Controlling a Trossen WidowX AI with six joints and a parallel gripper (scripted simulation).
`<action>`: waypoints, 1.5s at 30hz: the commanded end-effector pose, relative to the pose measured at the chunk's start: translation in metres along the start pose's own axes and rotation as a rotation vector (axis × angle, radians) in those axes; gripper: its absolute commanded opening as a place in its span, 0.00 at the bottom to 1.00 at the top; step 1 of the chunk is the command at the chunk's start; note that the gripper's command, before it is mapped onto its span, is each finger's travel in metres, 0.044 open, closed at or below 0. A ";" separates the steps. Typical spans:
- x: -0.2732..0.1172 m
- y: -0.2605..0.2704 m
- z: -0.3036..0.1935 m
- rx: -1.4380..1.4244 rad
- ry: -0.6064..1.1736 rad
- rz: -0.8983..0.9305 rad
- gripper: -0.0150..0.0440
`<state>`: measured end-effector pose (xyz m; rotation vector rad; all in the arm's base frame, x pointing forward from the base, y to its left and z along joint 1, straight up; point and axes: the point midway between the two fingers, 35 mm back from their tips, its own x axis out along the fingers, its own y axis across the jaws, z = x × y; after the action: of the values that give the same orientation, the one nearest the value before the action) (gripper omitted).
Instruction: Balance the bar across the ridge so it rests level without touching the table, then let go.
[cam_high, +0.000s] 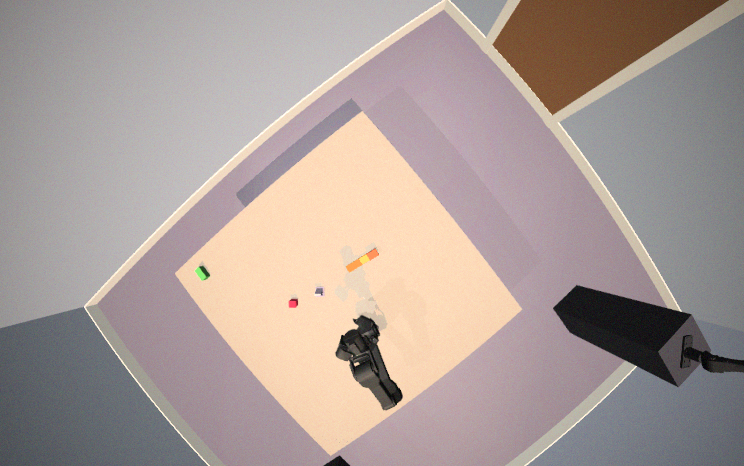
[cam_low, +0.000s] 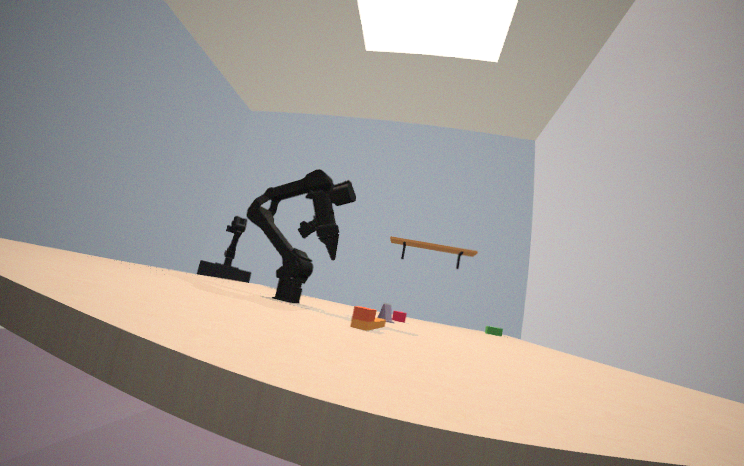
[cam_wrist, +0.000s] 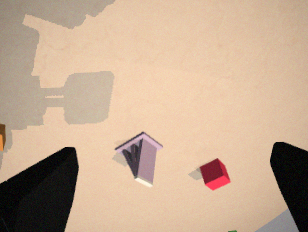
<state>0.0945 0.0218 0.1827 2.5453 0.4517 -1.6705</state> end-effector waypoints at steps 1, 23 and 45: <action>0.000 0.000 0.000 -0.005 0.000 0.000 0.89; 0.002 0.029 -0.026 -0.561 -0.066 0.030 0.79; 0.001 0.063 -0.048 -1.147 -0.168 0.019 0.79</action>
<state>0.1508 -0.0228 0.1941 1.5969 0.9708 -1.0936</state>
